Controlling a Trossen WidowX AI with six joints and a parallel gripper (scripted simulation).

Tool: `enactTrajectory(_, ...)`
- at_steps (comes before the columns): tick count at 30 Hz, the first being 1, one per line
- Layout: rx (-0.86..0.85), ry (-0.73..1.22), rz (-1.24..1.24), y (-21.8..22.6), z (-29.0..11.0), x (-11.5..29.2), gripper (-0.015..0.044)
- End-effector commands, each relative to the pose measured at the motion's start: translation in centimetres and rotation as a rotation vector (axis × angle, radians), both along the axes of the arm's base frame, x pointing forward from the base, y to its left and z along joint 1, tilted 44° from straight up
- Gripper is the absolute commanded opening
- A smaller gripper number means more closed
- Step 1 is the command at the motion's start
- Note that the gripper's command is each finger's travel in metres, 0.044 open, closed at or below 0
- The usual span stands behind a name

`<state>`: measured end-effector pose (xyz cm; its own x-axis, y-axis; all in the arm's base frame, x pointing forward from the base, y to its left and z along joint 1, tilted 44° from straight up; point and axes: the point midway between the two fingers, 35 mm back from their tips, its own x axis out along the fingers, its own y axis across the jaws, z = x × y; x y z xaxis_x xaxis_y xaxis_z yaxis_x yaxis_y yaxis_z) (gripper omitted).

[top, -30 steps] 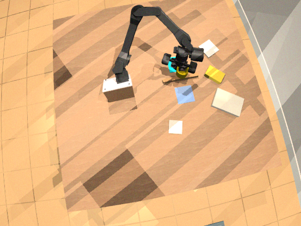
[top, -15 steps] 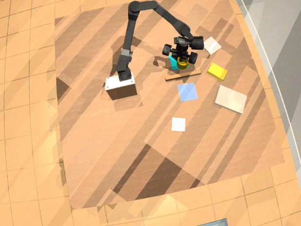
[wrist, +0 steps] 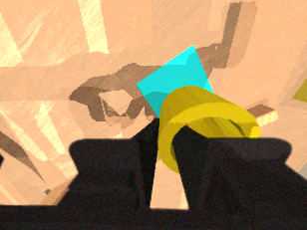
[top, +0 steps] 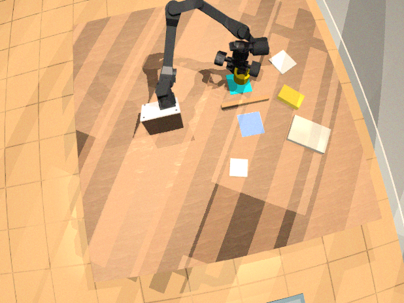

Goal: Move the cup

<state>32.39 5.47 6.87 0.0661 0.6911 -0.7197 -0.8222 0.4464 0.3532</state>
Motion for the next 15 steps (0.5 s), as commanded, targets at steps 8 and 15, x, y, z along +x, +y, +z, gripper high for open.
enactTrajectory(8,0.004,-0.006,-0.003,1.0,0.1,0.2,0.0000)
enactTrajectory(15,0.004,-0.006,-0.003,1.7,-0.6,0.3,0.0000)
